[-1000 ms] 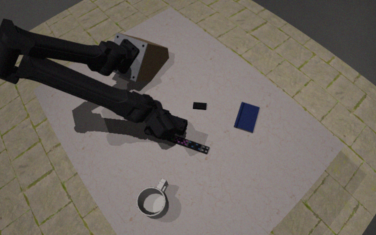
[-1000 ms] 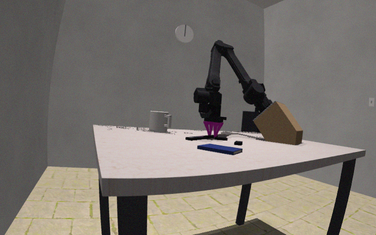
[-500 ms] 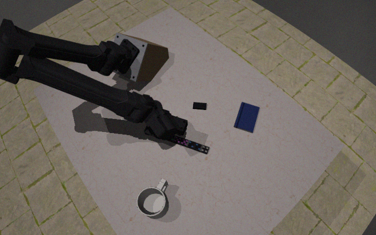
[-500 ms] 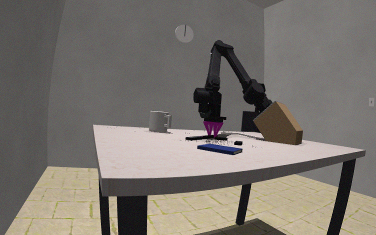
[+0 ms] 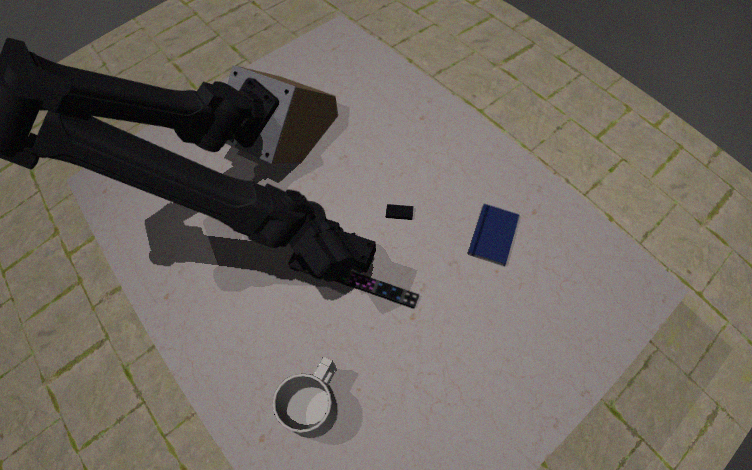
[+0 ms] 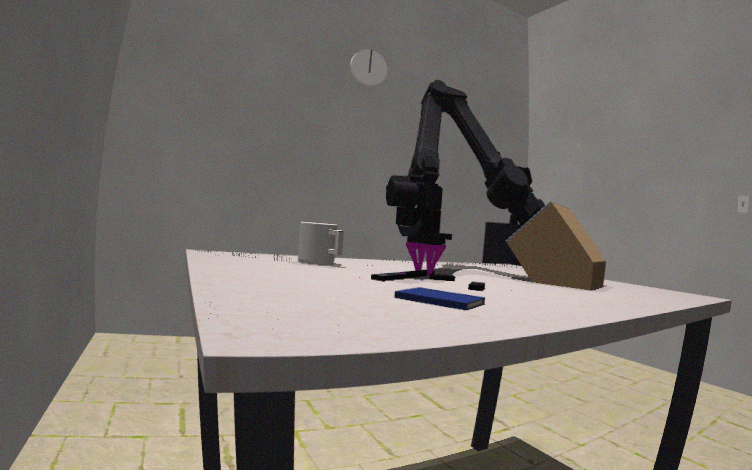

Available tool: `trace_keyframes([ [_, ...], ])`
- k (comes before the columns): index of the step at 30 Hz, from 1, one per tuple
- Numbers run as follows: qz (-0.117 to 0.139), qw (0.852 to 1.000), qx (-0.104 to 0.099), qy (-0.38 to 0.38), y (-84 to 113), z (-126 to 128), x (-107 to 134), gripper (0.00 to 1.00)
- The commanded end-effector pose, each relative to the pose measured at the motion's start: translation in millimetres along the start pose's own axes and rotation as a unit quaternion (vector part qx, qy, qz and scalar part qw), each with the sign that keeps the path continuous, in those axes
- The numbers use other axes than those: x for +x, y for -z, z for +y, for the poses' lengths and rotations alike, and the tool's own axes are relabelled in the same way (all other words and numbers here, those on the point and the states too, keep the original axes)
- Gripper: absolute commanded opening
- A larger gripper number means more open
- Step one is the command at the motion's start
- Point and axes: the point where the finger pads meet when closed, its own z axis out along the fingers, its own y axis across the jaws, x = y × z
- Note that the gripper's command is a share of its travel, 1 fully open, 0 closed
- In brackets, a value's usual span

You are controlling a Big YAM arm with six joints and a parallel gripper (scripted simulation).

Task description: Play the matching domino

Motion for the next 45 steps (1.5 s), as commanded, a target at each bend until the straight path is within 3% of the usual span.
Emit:
trace_keyframes([
  [1,-0.003,1.0,0.001,-0.001,1.3,-2.2,-4.3,0.22],
  [45,-0.003,1.0,0.002,0.0,2.3,-3.2,-7.2,0.22],
])
